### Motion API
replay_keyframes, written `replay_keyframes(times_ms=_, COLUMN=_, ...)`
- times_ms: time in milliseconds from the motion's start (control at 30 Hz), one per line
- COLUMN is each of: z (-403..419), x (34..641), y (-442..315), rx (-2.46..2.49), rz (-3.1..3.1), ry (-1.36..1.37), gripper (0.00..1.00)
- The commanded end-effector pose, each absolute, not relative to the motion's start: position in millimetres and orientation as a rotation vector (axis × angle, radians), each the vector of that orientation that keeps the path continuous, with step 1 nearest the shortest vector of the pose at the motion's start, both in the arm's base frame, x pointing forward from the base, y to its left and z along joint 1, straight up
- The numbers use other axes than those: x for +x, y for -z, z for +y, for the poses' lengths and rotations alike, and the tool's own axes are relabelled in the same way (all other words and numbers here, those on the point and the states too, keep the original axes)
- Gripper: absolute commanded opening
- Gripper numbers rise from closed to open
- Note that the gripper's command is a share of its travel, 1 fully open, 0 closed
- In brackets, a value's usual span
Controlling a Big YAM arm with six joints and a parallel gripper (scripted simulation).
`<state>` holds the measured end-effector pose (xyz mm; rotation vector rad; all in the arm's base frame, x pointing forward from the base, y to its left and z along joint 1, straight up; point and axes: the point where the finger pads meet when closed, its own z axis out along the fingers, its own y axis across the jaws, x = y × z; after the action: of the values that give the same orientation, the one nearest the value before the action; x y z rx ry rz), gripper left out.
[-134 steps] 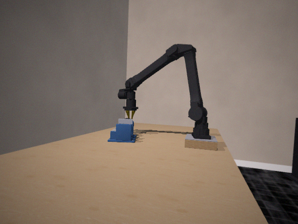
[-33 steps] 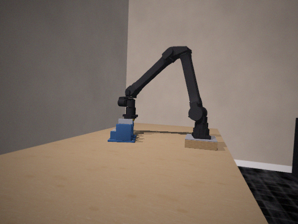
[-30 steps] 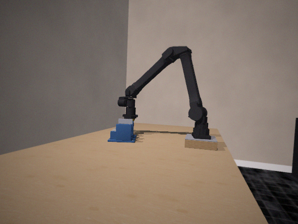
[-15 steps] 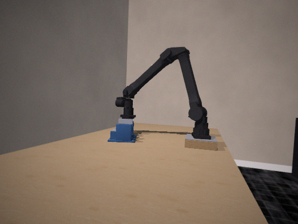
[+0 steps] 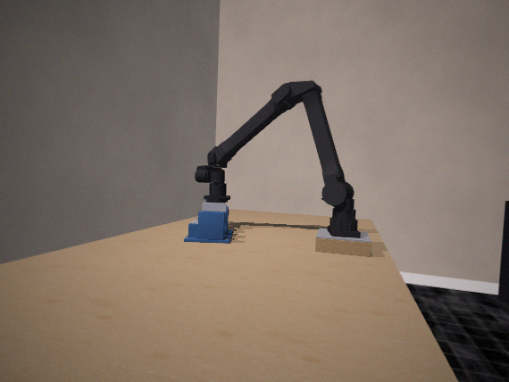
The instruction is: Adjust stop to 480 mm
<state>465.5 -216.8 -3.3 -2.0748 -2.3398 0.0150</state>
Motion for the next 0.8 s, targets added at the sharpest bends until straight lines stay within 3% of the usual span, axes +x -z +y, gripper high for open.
replay_keyframes(times_ms=0, z=-220.0, x=508.9, y=-12.2, rx=-2.120, rz=-2.400, ry=0.033, gripper=0.06)
replay_keyframes(times_ms=767, z=-217.7, x=515.0, y=-19.2, rx=-2.114, rz=-2.393, ry=0.029, gripper=0.06)
